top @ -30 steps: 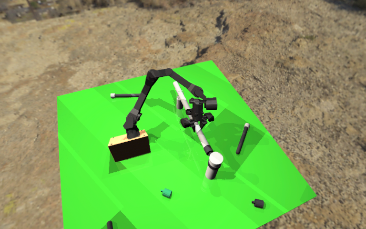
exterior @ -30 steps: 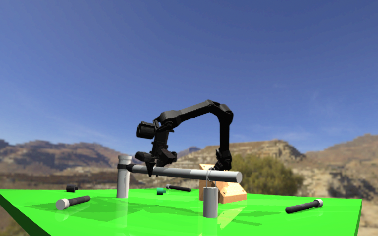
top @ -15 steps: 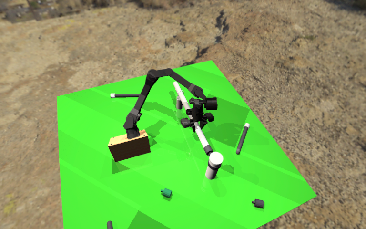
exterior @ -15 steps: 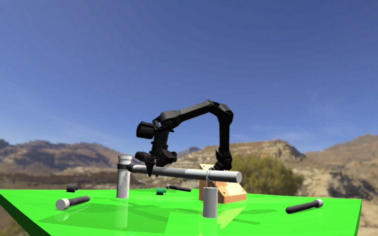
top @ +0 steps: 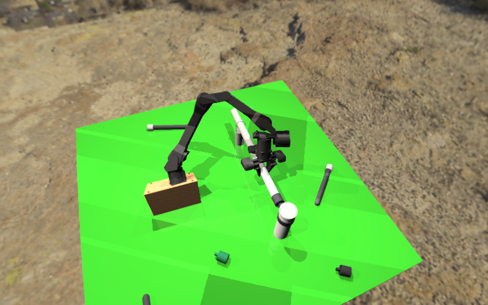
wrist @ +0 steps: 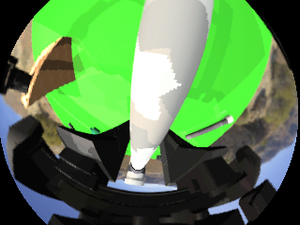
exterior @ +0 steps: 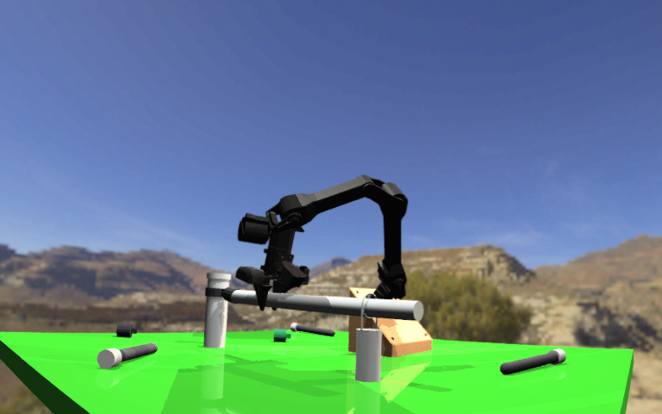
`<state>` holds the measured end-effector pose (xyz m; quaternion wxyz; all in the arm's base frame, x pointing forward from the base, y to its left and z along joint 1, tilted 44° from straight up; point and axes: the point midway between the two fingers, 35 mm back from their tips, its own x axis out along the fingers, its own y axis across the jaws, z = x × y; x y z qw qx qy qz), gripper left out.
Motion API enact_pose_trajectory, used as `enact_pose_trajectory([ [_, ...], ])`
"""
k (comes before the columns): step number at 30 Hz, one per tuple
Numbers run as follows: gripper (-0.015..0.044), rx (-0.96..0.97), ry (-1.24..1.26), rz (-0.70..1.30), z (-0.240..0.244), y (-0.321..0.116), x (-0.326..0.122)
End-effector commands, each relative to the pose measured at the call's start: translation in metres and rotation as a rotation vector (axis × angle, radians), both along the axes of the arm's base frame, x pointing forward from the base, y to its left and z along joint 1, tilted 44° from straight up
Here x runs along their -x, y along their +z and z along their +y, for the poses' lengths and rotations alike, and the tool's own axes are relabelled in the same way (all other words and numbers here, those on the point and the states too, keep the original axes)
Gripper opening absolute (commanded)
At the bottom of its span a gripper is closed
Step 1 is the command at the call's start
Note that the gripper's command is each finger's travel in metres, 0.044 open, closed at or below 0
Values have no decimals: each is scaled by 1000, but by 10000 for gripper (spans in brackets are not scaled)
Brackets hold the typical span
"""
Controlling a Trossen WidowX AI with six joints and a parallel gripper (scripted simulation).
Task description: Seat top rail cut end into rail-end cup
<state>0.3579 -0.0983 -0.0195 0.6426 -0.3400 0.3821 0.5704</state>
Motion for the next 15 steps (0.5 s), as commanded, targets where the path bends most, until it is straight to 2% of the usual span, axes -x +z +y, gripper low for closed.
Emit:
enact_pose_trajectory([
  [1, 0, 14, -3, -2, -9, -2, 1],
  [15, 0, 14, -3, -2, -18, -6, 2],
])
